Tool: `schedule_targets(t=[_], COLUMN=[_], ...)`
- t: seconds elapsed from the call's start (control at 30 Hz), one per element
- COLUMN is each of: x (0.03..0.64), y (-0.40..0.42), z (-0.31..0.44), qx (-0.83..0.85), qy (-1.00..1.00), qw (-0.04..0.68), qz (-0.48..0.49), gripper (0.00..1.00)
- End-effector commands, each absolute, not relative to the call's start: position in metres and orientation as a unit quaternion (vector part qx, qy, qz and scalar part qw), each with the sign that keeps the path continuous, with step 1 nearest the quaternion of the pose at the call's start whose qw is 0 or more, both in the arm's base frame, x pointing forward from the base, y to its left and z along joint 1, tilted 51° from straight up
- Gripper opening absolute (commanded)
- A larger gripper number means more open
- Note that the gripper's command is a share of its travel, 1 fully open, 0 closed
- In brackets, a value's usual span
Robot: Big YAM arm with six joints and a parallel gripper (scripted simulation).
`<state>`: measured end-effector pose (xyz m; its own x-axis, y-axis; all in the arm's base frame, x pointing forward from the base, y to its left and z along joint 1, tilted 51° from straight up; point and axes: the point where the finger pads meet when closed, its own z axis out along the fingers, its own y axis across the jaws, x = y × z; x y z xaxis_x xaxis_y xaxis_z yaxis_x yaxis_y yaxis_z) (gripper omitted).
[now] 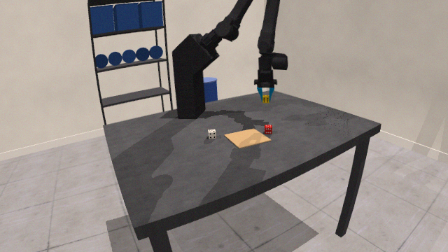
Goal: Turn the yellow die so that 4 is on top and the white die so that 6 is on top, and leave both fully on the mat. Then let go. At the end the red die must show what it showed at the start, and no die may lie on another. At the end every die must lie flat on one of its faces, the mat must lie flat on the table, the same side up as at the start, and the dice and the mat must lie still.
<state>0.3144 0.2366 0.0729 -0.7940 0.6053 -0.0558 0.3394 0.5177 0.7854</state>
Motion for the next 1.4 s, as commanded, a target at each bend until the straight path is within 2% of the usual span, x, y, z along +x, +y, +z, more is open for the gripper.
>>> schedule_targets(t=[0.0, 0.4, 0.67, 0.9, 1.17, 1.37], x=[0.312, 0.317, 0.361, 0.374, 0.393, 0.394], y=[0.226, 0.225, 0.174, 0.151, 0.09, 0.095], z=[0.075, 0.068, 0.046, 0.036, 0.009, 0.013], qx=[0.279, 0.276, 0.158, 0.115, 0.014, -0.014], qy=[0.857, 0.862, 0.892, 0.898, 0.903, 0.899], qw=[0.168, 0.164, 0.218, 0.235, 0.275, 0.284], qz=[0.4, 0.392, 0.364, 0.353, 0.33, 0.332], gripper=[0.25, 0.25, 0.25, 0.25, 0.25, 0.25])
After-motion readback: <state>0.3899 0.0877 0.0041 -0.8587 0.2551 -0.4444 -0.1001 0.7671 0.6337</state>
